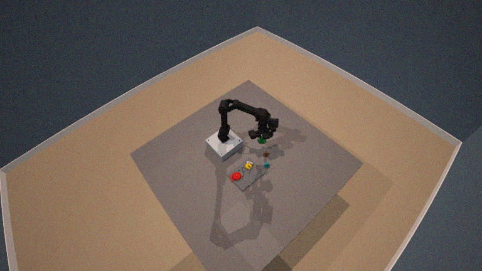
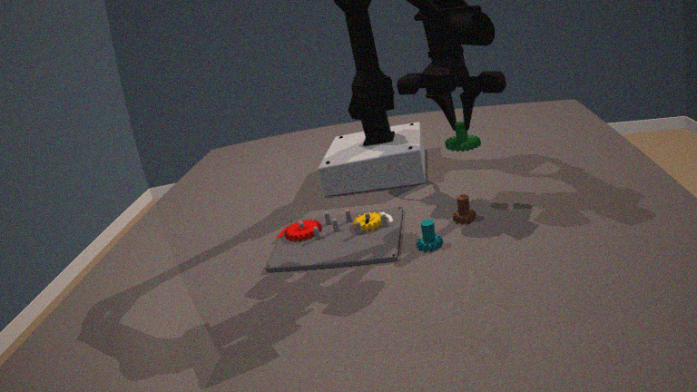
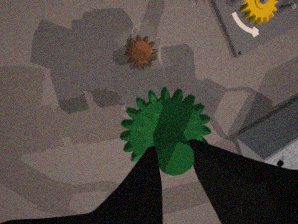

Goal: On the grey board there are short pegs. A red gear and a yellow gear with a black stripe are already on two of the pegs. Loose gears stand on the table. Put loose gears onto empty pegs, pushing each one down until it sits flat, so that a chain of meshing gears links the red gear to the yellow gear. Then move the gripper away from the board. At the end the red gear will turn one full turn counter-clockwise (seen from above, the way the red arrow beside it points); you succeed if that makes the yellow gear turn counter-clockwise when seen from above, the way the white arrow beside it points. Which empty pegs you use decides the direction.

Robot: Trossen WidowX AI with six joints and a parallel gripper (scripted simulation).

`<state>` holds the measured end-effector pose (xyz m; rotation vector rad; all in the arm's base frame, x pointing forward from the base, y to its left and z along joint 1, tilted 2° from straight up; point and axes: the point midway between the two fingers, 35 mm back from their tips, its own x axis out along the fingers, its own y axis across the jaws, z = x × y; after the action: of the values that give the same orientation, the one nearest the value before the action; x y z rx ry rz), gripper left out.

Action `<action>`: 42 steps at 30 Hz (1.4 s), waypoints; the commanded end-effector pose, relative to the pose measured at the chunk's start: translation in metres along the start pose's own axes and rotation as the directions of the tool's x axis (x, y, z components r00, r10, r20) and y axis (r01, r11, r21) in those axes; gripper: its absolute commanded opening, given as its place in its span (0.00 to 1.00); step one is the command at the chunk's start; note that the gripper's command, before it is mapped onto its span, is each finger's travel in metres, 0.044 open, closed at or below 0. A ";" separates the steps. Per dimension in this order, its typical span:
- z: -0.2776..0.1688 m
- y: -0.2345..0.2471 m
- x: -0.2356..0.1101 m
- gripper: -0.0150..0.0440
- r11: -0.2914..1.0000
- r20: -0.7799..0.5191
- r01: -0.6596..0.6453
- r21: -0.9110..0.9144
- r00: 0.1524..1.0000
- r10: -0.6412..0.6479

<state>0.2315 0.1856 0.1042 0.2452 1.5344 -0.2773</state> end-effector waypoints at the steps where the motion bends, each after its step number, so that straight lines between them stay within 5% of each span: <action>1: 0.001 -0.002 -0.012 0.25 1.000 0.006 -0.002 -0.005 1.000 0.002; 12: -0.001 -0.006 -0.036 0.25 1.000 0.006 -0.002 -0.005 1.000 0.002; 42: 0.050 -0.041 -0.015 0.25 1.000 0.008 0.000 -0.006 1.000 0.001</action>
<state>0.2619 0.1365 0.1242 0.2473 1.5269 -0.2725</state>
